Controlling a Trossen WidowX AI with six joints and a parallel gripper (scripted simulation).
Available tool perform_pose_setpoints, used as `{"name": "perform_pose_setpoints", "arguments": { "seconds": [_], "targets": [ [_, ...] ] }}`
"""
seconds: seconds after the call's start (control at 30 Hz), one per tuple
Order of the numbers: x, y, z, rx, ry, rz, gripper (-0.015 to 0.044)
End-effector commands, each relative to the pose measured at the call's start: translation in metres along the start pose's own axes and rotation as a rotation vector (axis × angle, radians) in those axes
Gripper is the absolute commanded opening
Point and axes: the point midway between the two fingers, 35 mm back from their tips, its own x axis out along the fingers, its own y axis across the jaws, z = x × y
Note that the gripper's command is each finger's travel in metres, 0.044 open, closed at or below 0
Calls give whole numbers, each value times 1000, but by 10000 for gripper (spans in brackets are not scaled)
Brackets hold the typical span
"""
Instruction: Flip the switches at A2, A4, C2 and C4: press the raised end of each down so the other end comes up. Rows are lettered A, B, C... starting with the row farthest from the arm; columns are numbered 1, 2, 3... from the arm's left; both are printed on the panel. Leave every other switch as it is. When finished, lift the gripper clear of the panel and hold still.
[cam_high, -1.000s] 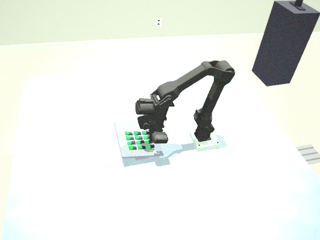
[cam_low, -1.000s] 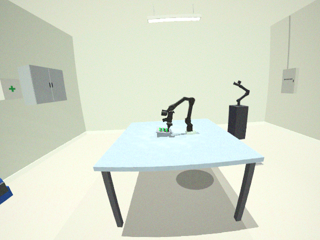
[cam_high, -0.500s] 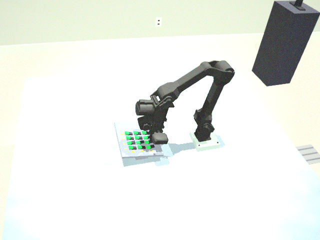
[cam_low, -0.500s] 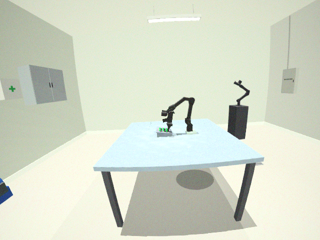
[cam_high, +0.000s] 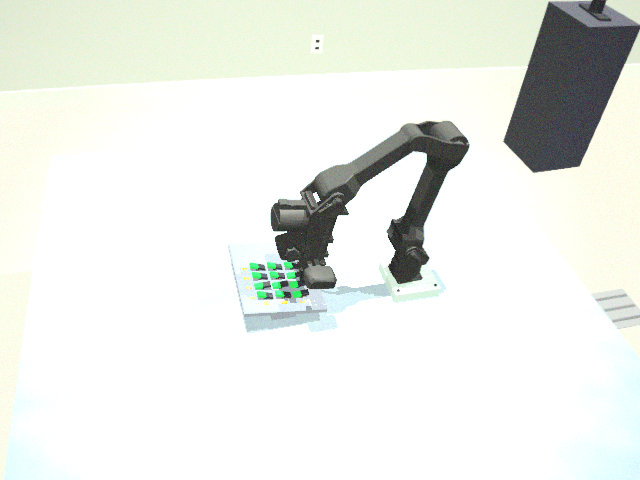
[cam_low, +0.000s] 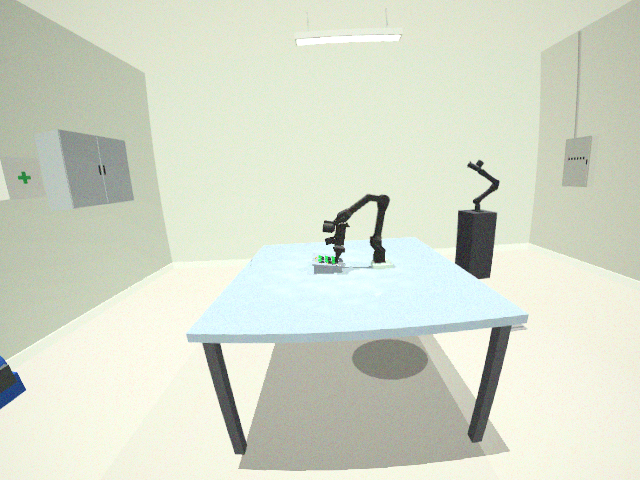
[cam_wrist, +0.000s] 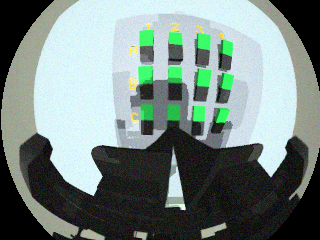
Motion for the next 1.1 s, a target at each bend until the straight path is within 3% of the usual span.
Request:
{"name": "perform_pose_setpoints", "arguments": {
  "seconds": [0.0, 1.07],
  "targets": [
    [1, -1, 0, 3, 0, -3, 0],
    [5, -1, 0, 3, 0, -3, 0]
  ]
}}
